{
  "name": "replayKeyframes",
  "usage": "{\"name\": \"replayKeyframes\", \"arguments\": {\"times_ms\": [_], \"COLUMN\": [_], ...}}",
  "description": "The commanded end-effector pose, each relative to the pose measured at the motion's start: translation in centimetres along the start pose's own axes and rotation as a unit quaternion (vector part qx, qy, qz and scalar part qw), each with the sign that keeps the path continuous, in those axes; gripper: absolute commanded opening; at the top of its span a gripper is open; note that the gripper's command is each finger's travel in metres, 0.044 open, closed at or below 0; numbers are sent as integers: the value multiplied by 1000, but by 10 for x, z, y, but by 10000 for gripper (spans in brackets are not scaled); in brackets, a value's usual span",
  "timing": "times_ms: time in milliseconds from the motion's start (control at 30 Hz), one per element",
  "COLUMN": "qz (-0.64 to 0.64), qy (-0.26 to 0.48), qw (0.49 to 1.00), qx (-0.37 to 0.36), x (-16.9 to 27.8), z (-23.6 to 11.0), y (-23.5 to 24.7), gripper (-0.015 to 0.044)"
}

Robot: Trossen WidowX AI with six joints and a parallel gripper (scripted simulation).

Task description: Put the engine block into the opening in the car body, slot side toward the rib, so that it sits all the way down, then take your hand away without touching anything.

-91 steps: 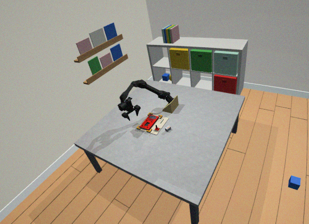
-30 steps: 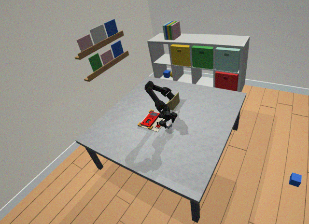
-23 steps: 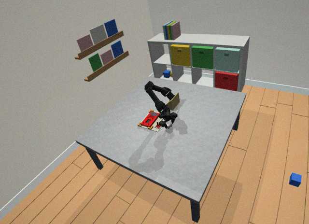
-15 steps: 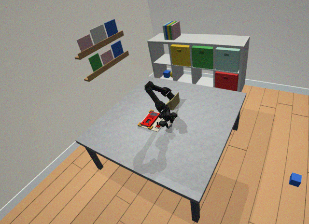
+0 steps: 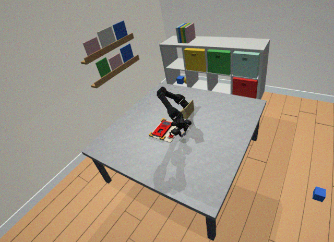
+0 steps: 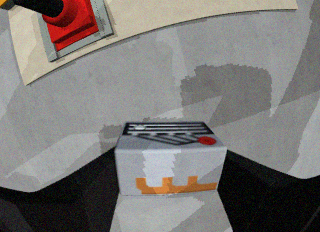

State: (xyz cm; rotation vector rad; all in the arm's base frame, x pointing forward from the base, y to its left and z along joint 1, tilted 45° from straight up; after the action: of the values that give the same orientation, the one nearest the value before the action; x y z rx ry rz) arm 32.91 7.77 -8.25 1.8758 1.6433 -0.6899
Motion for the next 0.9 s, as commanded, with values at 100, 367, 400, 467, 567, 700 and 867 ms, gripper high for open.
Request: {"name": "replayKeyframes", "arguments": {"times_ms": [100,367,400,467,567,700,867], "qz": [2,2,2,2,2,2,2], "qy": [5,5,5,6,5,5,5], "qw": [1000,1000,1000,1000,1000,1000,1000], "qx": [-2,-2,-2,-2,-2,-1,-1], "x": [2,1,1,1,0,-1,-2], "z": [-22,-47,-50,-57,-66,-79,-95], "y": [2,1,1,1,0,-2,-5], "gripper": [0,0,0,0,0,0,0]}}
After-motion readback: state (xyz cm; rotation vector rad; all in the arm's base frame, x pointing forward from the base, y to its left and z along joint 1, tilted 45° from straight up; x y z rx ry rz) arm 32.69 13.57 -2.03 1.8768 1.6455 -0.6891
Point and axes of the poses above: the point midway between the two fingers, 35 mm back from their tips, its own z axis out along the fingers, its own y axis across the jaws, x = y × z, the point moved 2 cm from there along -z, back along the fingers, and after that the axes turned 12 degrees about -z, right-handed, at the moved point
